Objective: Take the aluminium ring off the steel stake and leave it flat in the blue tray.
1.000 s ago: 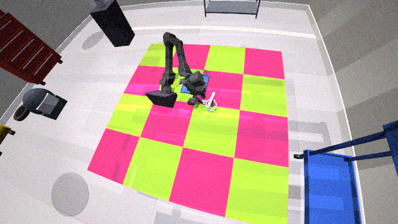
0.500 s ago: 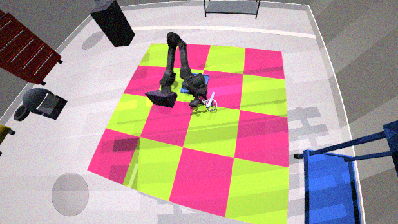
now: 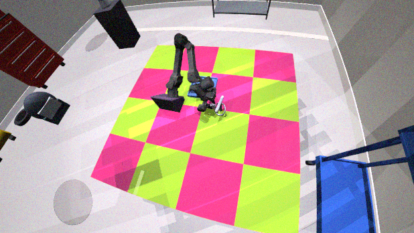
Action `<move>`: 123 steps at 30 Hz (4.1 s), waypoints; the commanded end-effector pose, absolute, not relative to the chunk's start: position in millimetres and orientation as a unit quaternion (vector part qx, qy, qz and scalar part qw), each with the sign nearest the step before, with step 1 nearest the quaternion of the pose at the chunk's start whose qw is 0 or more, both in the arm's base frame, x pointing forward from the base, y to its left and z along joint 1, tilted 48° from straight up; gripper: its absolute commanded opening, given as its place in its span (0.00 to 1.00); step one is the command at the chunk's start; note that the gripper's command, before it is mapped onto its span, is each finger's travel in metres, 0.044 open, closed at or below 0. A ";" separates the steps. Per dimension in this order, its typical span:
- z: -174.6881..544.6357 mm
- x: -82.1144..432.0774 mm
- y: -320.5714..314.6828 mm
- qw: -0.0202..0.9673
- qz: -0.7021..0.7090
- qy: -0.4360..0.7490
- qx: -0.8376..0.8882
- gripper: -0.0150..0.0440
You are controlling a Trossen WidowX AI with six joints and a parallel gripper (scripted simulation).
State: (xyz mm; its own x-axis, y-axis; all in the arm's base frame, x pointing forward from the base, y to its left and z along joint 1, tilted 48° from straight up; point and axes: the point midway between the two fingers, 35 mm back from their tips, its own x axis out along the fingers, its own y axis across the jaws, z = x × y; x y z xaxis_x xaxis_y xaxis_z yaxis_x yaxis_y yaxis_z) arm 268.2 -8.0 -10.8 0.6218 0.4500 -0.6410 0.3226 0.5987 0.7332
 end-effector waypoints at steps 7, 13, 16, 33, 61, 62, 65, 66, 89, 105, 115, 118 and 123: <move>-11.8 267.8 -7.8 0.781 0.038 0.434 0.448 0.59; -11.8 267.8 -7.8 0.781 0.038 0.434 0.448 0.59; -11.8 267.8 -7.8 0.781 0.038 0.434 0.448 0.59; -11.0 268.1 -7.8 0.782 0.041 0.433 0.446 0.55; -9.2 267.4 -10.8 0.782 0.040 0.434 0.446 0.25; -8.4 267.0 -12.0 0.782 0.040 0.434 0.446 0.25; -6.1 266.0 -15.6 0.782 0.039 0.434 0.446 0.25; -5.3 265.6 -16.8 0.782 0.039 0.434 0.446 0.25; 4.1 265.3 -30.6 0.770 0.041 0.461 0.439 0.25; 11.2 270.7 -35.5 0.744 0.053 0.516 0.421 0.25; 18.7 272.3 -37.4 0.726 0.063 0.548 0.411 0.25; 21.3 272.5 -37.9 0.720 0.067 0.557 0.408 0.25; 26.2 272.6 -38.5 0.710 0.074 0.572 0.403 0.25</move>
